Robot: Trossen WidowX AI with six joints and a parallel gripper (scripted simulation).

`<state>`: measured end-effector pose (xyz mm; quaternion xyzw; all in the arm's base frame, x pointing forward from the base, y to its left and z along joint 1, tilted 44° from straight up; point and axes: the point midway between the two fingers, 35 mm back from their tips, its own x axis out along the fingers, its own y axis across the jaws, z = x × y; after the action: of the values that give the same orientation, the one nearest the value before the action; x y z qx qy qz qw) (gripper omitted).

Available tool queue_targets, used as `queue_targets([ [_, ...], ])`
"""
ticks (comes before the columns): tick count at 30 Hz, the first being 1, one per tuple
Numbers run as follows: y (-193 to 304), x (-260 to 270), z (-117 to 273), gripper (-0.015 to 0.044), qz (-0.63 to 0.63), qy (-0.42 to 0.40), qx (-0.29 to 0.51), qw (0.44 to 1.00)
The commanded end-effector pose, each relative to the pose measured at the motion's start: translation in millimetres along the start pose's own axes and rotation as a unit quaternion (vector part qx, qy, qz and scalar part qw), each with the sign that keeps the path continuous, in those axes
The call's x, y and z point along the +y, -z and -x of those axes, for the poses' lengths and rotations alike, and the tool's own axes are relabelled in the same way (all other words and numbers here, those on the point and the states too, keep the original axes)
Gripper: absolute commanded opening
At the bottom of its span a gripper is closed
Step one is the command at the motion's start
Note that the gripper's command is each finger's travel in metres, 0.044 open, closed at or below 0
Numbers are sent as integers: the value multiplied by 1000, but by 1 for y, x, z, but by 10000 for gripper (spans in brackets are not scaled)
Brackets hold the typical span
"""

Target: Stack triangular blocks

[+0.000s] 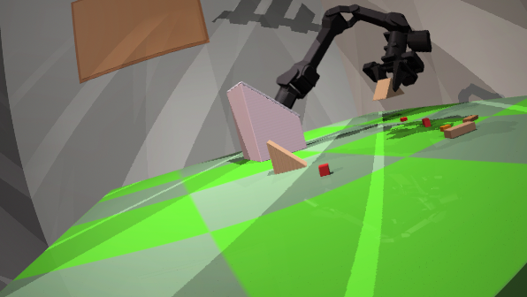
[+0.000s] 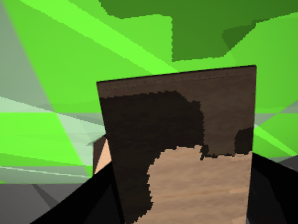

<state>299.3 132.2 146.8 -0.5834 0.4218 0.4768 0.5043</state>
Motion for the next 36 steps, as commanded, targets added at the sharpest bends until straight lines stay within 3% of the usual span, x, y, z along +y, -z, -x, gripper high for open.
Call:
queue_targets([
  [1,6,0,8,0,2,3,-1,1000],
  [5,4,0,4,0,-12,1,-3,1000],
  [18,5,3,-2,0,-225,-28,-39,973],
  [36,8,5,-8,0,-504,-87,-70,856],
])
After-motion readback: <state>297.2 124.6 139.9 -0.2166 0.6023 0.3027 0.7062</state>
